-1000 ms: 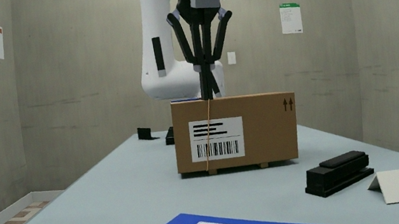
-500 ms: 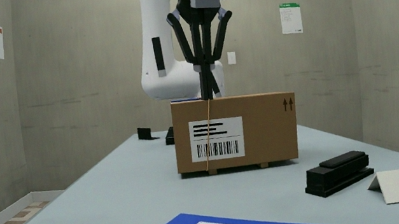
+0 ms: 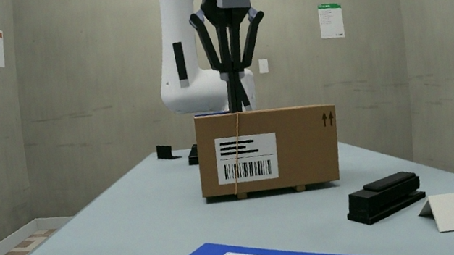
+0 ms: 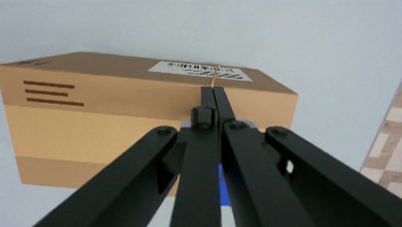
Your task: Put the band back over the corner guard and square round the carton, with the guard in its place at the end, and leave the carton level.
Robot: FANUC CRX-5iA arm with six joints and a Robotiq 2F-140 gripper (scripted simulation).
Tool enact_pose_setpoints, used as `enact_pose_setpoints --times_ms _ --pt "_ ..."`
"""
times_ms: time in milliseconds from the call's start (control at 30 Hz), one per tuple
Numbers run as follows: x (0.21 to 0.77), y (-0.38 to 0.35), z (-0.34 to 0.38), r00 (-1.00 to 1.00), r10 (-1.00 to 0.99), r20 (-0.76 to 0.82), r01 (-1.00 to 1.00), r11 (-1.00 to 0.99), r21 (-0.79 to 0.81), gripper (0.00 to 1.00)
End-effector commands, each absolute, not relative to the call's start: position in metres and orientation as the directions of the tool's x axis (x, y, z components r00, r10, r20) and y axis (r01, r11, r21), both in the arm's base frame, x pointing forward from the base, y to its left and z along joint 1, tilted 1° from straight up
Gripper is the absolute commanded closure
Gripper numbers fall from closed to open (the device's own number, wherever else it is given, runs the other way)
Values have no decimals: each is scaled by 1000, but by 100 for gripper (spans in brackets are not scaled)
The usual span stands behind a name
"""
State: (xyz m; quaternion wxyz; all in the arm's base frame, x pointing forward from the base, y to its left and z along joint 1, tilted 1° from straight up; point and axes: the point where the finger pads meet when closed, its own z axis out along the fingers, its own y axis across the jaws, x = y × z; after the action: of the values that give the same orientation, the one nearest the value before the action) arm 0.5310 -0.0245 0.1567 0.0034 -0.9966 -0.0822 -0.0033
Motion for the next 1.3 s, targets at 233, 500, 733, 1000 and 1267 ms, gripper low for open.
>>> enact_pose_setpoints --times_ms 233,500,733,1000,1267 --pt "532 -31 158 986 164 9 164 -986 -6 90" --pt "533 -38 158 986 164 9 164 -986 -6 90" --pt "533 -43 158 986 164 9 164 -986 -6 90" --pt "533 -44 158 986 164 9 164 -986 -6 90" --pt "533 -43 158 986 164 9 164 -986 -6 90"
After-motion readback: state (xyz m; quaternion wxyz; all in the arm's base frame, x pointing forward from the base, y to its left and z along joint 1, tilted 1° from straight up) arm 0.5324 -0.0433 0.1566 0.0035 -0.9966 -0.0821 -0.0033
